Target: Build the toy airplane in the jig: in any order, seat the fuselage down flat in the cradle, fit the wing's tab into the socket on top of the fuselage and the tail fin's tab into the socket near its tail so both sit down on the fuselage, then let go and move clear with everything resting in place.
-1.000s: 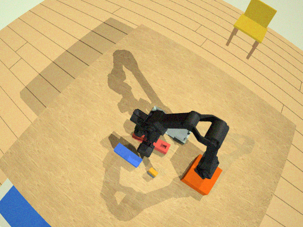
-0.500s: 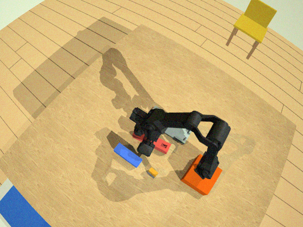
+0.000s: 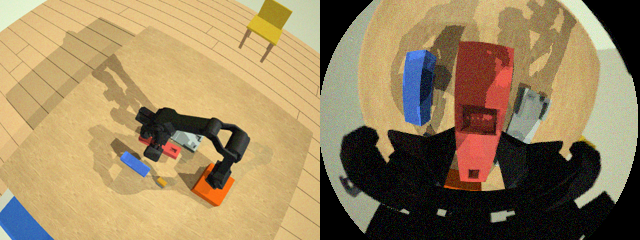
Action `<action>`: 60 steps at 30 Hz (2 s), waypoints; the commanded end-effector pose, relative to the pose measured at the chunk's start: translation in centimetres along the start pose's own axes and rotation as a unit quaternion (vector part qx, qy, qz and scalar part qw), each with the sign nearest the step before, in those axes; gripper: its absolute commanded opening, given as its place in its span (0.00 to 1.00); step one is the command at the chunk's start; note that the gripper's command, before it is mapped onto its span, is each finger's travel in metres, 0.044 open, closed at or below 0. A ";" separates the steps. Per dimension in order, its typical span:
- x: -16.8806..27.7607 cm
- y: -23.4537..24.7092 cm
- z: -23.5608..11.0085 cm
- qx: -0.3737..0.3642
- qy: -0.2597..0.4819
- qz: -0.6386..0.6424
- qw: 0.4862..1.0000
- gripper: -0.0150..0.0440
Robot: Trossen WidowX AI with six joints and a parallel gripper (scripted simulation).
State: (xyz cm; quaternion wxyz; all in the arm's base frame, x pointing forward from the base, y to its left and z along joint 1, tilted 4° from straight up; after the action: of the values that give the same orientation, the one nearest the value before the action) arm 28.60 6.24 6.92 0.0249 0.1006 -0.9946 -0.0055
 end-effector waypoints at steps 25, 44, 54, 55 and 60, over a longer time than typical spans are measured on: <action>0.7 -0.5 -7.1 0.001 -0.005 -0.001 1.000 0.25; 0.9 -6.1 -4.3 0.004 -0.005 0.005 1.000 0.25; 1.6 -9.0 -2.8 0.005 -0.005 0.009 1.000 0.25; 1.7 -9.3 -2.7 0.005 -0.005 0.009 1.000 0.25; 2.2 -10.7 -2.0 0.005 -0.005 0.011 1.000 0.25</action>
State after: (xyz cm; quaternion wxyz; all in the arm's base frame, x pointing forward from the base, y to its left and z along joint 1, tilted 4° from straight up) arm 28.75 -3.92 9.13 0.0209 0.0887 -0.9958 -0.0033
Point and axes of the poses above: the point midway between the two fingers, 35 mm back from their tips, its own z axis out along the fingers, its own y axis across the jaws, x = y × z, the point moved 5 cm from there along -z, back along the fingers, and after that the axes turned 7 degrees about z, right-handed, at the moved point
